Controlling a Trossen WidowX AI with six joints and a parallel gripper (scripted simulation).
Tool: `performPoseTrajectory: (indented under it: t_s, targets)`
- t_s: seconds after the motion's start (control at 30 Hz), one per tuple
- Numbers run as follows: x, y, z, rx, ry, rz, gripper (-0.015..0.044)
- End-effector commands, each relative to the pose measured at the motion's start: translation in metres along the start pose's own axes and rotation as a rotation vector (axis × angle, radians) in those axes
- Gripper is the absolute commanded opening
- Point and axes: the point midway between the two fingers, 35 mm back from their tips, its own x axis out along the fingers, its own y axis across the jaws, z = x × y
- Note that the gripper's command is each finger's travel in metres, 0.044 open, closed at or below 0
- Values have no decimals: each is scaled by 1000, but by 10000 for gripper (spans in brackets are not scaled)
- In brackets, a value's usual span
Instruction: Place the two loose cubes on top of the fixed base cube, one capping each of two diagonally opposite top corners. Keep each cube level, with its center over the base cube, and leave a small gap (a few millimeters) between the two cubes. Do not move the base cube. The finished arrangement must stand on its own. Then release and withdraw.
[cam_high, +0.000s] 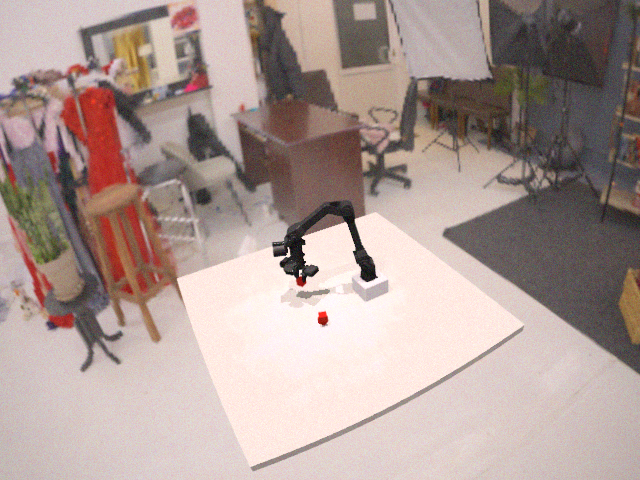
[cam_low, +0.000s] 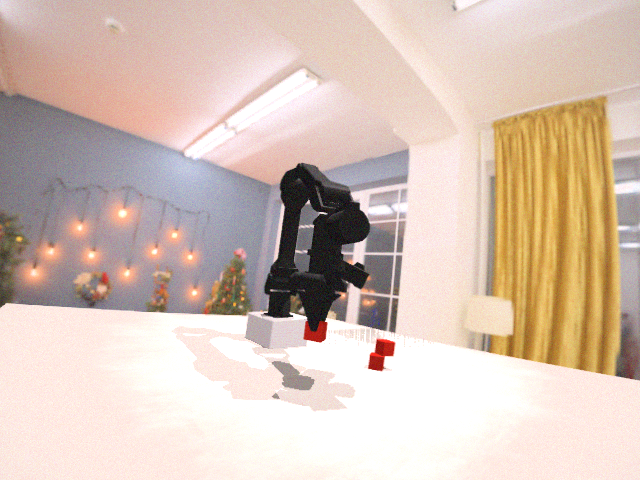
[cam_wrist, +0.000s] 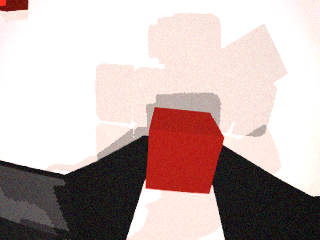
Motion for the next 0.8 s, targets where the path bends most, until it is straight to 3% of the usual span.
performPoseTrajectory:
  t_s: [0.0,0.2,0.77]
  targets:
    - [-14,0,0,7,-4,-4,105]
    - [-28,1,-2,7,-4,-4,105]
    - [-24,35,29,-131,-22,7,105]
